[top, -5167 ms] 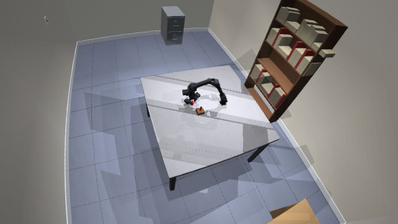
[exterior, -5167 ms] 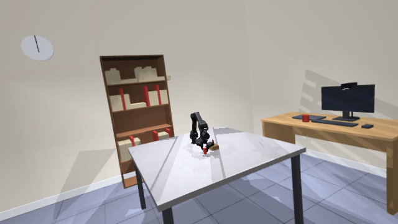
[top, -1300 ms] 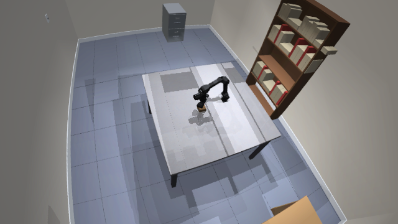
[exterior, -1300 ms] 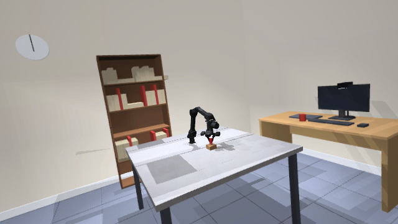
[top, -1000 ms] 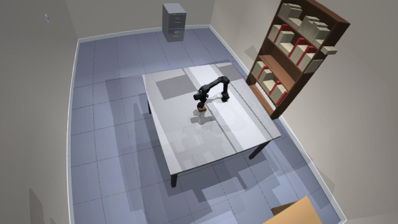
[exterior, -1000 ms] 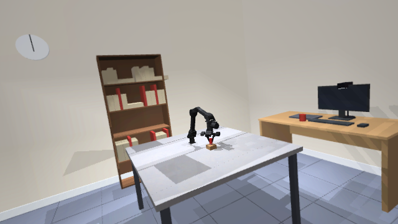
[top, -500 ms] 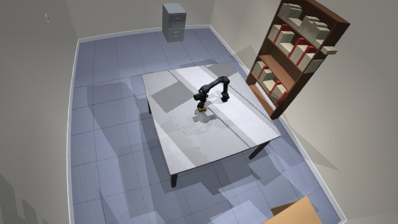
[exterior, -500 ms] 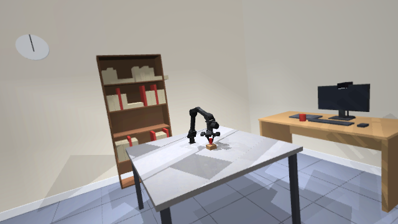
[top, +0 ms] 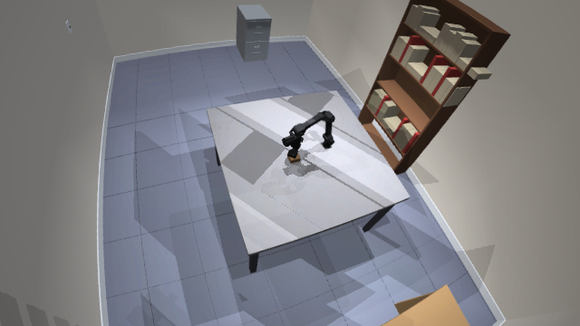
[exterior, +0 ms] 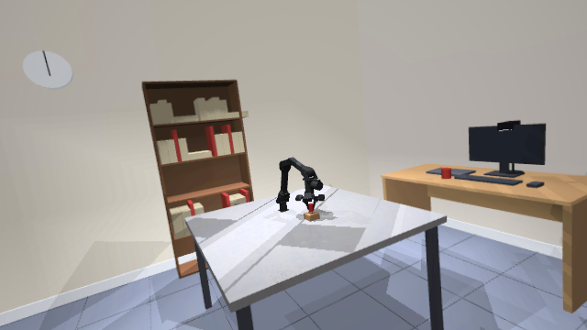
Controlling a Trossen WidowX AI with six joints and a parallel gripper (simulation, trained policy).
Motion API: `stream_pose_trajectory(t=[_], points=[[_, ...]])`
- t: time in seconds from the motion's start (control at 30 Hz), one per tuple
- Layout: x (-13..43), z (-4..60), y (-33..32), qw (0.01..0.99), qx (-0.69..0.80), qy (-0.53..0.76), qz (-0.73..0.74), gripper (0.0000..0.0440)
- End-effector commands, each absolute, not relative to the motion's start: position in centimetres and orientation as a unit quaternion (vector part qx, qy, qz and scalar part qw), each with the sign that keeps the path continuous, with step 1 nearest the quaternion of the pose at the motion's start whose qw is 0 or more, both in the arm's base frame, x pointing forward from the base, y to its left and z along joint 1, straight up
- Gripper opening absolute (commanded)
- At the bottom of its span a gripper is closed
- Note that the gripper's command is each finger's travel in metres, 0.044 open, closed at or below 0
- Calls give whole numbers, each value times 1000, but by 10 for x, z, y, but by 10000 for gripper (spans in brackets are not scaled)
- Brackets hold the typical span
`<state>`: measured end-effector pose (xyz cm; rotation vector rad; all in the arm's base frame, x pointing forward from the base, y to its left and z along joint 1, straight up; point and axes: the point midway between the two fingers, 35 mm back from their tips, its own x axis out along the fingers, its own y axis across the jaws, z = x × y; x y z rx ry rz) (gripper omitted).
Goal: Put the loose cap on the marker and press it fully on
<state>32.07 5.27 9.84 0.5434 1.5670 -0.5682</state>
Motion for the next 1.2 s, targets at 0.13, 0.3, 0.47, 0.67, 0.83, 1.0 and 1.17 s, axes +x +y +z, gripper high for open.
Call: stream_pose_trajectory(t=[0.13,0.3,0.47,0.67,0.83,1.0,1.17], points=[[315,82,44,629,220,698,-263,108],[315,82,44,629,219,698,-262,116],[315,81,43,631,216,698,-260,123],[315,81,43,631,215,699,-259,132],[315,81,43,633,213,699,-257,140],[315,81,42,634,211,699,-254,148],[311,79,42,631,206,705,-249,176]])
